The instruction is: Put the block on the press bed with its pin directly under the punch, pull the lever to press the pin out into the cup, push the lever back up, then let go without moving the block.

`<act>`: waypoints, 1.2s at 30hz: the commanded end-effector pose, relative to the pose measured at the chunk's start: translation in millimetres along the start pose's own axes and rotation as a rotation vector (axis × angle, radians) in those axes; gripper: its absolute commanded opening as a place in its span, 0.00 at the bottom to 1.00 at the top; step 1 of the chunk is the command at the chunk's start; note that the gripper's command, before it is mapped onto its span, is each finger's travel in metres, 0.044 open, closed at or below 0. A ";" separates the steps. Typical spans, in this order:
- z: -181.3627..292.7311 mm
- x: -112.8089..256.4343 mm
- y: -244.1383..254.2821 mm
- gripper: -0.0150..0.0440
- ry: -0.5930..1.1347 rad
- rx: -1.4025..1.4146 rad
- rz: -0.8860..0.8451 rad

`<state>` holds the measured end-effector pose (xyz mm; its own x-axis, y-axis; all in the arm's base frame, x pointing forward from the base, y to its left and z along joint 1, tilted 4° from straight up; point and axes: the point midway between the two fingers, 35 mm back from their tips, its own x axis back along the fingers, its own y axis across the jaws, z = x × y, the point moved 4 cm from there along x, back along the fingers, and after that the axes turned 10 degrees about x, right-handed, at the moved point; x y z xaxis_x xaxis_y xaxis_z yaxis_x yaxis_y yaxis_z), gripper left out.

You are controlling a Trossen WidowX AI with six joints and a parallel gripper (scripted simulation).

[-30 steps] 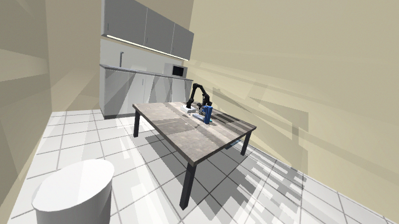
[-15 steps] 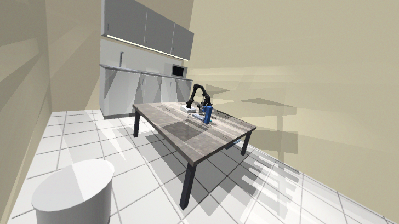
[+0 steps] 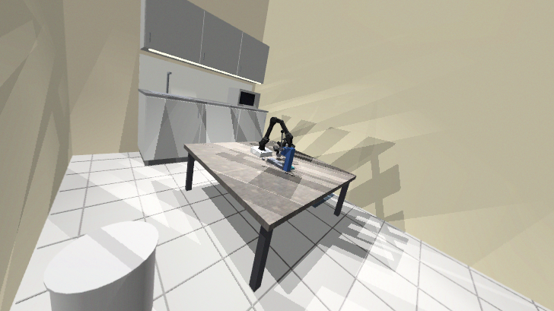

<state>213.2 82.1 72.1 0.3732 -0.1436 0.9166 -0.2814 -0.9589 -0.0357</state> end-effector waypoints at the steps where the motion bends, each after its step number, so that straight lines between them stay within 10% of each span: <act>1: 1.3 0.6 -0.8 0.25 -0.022 0.101 0.012; 36: 25.4 -17.6 1.2 0.25 -0.410 0.106 0.059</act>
<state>227.9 76.8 47.7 0.6660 -0.2509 0.7025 -0.2227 -0.9657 -0.1338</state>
